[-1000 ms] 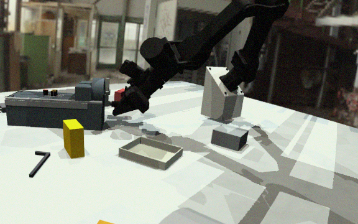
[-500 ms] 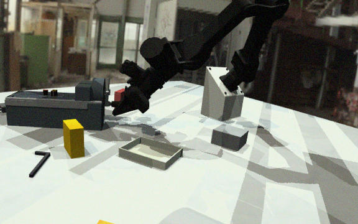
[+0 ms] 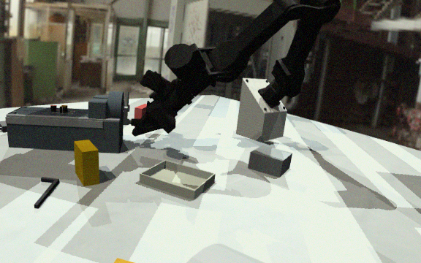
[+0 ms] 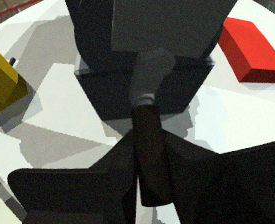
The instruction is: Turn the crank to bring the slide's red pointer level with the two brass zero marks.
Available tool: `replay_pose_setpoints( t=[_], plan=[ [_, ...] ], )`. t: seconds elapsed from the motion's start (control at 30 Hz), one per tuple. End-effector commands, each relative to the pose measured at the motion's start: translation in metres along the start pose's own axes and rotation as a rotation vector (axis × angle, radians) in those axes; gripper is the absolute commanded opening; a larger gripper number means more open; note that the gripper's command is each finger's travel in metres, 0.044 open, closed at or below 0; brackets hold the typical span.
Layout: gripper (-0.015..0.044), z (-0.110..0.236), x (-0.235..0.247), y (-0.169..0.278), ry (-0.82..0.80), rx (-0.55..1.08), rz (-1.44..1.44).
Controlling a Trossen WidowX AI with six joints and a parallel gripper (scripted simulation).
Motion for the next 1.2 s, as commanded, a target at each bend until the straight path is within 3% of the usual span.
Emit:
replay_pose_setpoints(
  t=[0.0,1.17],
  plan=[
    [0.0,0.0014,0.0072,-0.0024,-0.022,-0.005,0.007],
    [0.0,0.003,0.01,-0.0038,-0.022,-0.005,0.007]
  ],
)
Point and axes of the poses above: the point midway between the two fingers, 35 mm back from their tips, its own z axis back along the fingers, its own x axis across the jaws, y = z × x, the point moved 7 cm from there along z, back along the fingers, and after that the axes turned 10 degrees about z, right-handed, at the moved point
